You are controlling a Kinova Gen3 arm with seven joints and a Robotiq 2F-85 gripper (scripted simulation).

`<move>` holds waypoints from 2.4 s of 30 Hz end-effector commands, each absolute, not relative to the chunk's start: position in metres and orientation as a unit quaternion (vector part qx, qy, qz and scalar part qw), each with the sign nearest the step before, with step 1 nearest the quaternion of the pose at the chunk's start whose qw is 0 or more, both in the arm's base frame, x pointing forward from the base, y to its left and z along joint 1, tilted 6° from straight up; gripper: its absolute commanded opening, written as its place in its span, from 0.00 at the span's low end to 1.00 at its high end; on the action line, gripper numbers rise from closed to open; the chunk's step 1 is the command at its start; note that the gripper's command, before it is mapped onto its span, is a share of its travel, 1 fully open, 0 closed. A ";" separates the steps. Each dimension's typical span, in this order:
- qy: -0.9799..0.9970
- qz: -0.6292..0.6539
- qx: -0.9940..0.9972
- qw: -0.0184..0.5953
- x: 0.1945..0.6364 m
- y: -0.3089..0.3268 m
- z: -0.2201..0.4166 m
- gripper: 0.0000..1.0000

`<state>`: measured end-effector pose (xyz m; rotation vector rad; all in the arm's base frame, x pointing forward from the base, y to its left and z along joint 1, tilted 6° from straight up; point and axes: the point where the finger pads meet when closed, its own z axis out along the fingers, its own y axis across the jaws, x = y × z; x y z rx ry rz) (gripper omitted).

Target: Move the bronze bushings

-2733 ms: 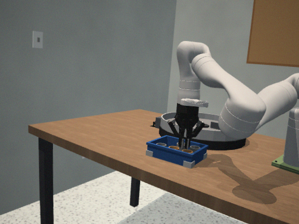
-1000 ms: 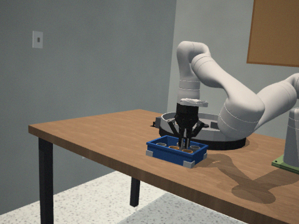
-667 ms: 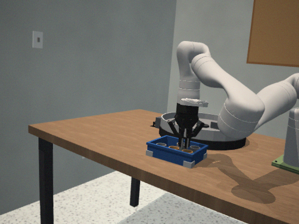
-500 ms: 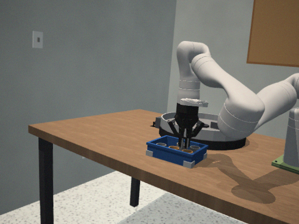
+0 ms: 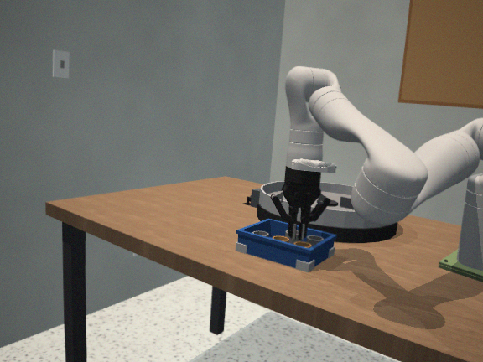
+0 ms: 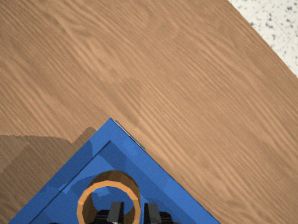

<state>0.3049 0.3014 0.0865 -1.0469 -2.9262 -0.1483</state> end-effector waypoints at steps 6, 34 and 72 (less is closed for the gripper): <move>-0.939 -0.049 -0.339 0.013 0.307 0.301 0.083 0.12; -0.939 -0.049 -0.339 0.013 0.307 0.302 0.079 0.12; -0.939 -0.049 -0.339 0.013 0.307 0.304 0.055 0.12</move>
